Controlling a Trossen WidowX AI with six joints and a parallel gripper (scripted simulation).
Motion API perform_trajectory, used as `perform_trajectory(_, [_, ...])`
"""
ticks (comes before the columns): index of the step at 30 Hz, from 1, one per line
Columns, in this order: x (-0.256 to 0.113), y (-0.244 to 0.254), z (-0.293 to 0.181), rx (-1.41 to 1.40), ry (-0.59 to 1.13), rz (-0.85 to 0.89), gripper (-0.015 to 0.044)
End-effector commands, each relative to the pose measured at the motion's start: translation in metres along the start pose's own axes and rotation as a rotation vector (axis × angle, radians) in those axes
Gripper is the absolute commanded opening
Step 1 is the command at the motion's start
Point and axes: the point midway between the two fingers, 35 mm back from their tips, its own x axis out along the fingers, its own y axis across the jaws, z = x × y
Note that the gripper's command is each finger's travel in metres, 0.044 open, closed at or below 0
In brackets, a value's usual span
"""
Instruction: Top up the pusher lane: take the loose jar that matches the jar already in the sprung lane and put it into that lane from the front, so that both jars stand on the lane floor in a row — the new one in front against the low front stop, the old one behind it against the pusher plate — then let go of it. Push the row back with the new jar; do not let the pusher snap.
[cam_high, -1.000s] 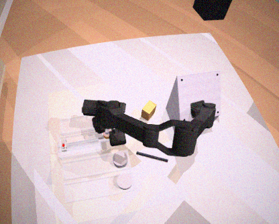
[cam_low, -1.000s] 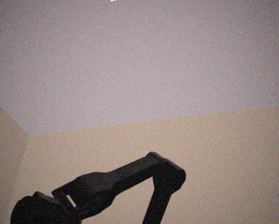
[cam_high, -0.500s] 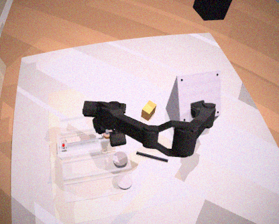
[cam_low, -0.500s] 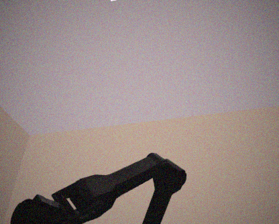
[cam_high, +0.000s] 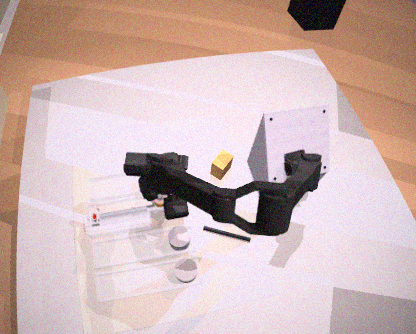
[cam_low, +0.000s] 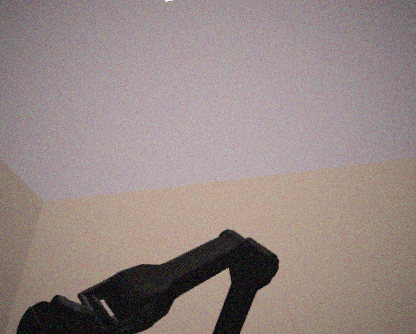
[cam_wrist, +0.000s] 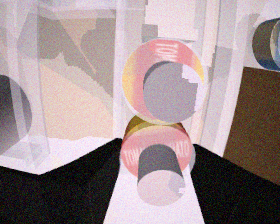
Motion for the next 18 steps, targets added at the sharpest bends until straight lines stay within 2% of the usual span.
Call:
perform_trajectory(1, [0.0001,0.0021,0.0059,-0.015,-0.021,0.008,0.0])
perform_trajectory(18, [0.0015,0.0022,0.0028,-0.015,-0.021,0.009,0.0])
